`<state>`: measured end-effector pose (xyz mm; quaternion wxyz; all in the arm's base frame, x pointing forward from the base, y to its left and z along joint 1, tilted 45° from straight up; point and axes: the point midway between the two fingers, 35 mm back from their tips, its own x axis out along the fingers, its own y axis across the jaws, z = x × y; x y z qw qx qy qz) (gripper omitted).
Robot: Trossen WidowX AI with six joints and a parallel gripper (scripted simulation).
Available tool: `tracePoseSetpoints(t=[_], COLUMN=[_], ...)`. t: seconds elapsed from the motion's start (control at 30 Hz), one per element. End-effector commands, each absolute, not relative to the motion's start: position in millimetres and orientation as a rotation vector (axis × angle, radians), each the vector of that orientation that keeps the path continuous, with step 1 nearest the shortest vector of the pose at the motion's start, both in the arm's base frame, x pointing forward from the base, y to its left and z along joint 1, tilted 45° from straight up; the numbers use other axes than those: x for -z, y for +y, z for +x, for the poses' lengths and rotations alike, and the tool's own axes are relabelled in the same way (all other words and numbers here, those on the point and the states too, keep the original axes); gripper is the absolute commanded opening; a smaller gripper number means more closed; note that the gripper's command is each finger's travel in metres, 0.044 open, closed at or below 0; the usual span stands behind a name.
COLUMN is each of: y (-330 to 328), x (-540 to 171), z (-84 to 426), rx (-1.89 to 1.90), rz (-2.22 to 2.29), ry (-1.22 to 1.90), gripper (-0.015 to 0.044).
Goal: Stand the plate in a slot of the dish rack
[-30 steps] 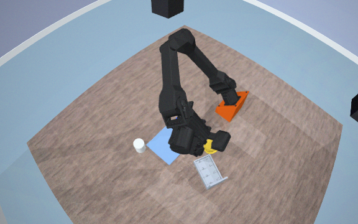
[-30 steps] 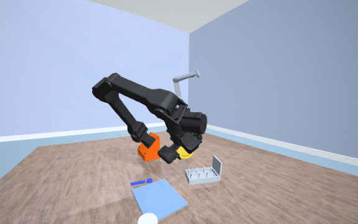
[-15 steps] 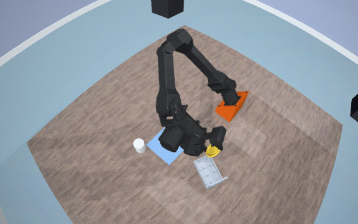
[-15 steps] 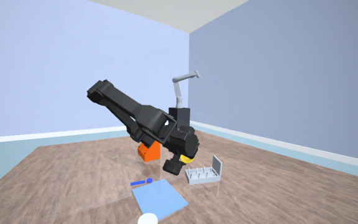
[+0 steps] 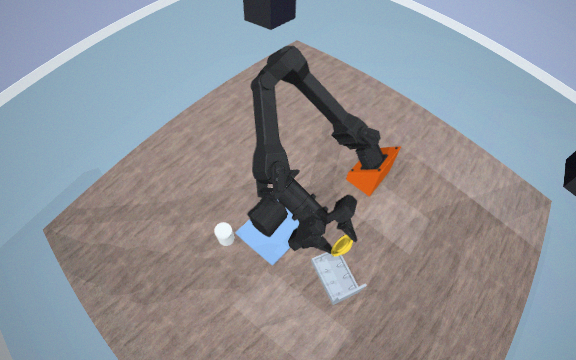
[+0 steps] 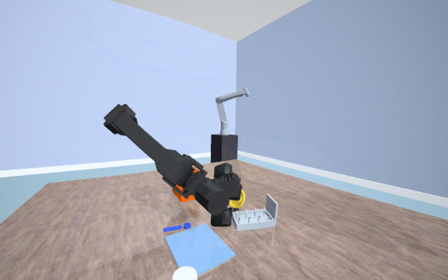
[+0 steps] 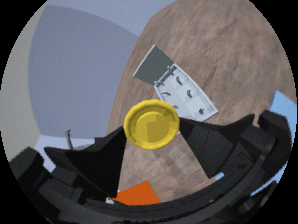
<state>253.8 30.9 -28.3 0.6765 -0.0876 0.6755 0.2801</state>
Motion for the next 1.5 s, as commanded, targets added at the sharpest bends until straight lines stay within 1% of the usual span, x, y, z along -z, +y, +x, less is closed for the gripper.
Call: tracePoseSetpoints(t=[0.0, 0.53, 1.1, 1.47], y=[27, 12, -5, -6], x=[28, 28, 17, 17], z=[255, 256, 252, 252], rx=[-0.727, -0.952, -1.016, -1.015], rz=[-0.232, -0.418, -0.733, -0.748], ry=[1.406, 0.999, 0.538, 0.520], gripper=[0.0000, 0.0000, 0.0000, 0.0000])
